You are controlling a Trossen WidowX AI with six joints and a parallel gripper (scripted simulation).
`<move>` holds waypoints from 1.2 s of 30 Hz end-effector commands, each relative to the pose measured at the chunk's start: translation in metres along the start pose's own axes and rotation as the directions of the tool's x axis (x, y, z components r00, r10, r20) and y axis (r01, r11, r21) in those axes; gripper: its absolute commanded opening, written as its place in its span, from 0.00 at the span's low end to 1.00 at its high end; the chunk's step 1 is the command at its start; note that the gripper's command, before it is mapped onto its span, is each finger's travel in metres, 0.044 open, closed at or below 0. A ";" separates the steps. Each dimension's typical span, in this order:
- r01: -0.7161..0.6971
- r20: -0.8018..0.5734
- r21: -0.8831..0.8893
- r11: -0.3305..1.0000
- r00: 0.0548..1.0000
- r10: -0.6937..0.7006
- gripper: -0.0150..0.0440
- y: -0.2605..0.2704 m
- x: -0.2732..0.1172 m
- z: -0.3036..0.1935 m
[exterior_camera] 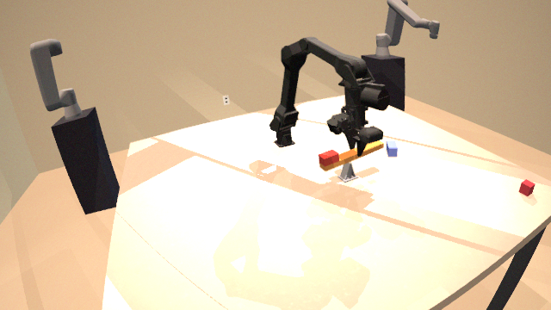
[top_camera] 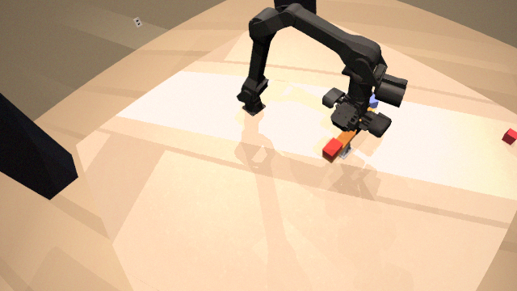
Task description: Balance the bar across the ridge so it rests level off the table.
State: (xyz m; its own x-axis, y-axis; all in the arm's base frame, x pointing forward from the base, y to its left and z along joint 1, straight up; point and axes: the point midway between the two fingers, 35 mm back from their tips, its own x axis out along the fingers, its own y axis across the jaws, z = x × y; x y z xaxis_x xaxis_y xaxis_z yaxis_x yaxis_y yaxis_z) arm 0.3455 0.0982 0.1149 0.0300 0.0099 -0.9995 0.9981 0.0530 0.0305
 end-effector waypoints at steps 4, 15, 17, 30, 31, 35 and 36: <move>0.000 0.001 0.003 1.000 1.000 0.000 0.25 0.000 0.001 0.000; 0.000 0.002 0.003 1.000 1.000 0.000 0.25 0.000 0.002 0.000; 0.000 0.002 0.003 1.000 1.000 0.000 0.25 0.000 0.002 0.000; 0.000 0.002 0.003 1.000 1.000 0.000 0.25 0.000 0.003 0.000; 0.000 0.002 0.003 1.000 1.000 0.000 0.25 0.000 0.003 0.000; 0.000 0.002 0.003 1.000 1.000 0.000 0.25 0.000 0.004 0.000; 0.000 0.002 0.003 1.000 1.000 0.000 0.25 0.000 0.004 0.000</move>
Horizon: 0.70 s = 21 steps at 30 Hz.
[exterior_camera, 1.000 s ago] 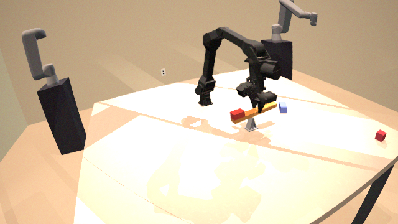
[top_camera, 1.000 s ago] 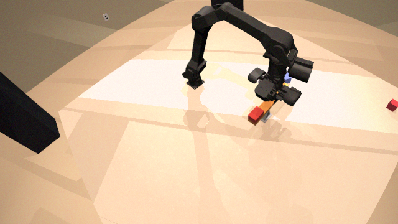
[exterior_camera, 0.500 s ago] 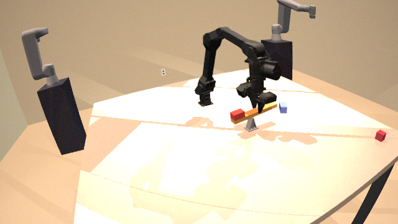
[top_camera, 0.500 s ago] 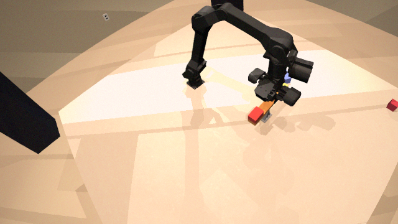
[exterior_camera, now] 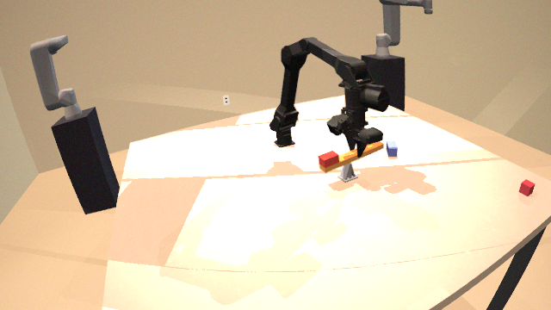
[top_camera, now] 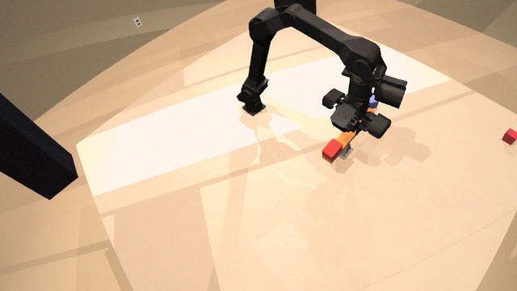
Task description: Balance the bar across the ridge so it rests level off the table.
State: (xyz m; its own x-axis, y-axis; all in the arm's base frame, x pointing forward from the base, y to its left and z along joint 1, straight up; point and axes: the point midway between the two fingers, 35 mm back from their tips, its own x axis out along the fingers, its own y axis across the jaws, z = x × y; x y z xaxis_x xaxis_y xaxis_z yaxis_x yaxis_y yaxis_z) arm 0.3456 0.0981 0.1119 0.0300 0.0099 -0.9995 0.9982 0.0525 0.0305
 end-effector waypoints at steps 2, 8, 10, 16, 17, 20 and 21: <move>0.000 0.001 0.003 1.000 1.000 0.000 0.25 0.000 0.001 0.000; 0.000 0.002 0.003 1.000 1.000 0.000 0.25 0.000 0.001 0.000; 0.000 0.002 0.003 1.000 1.000 0.000 0.25 0.000 0.002 0.000; 0.000 0.002 0.003 1.000 1.000 0.000 0.25 0.000 0.002 0.000; 0.000 0.002 0.003 1.000 1.000 0.000 0.25 0.000 0.002 0.000; 0.000 0.002 0.003 1.000 1.000 0.000 0.25 0.000 0.002 0.000; 0.000 0.002 0.003 1.000 1.000 0.000 0.25 0.000 0.003 0.000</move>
State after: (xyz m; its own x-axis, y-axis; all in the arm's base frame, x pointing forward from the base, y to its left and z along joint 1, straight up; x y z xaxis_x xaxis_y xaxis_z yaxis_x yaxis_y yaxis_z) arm 0.3457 0.0980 0.1102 0.0300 0.0099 -0.9995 0.9982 0.0522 0.0305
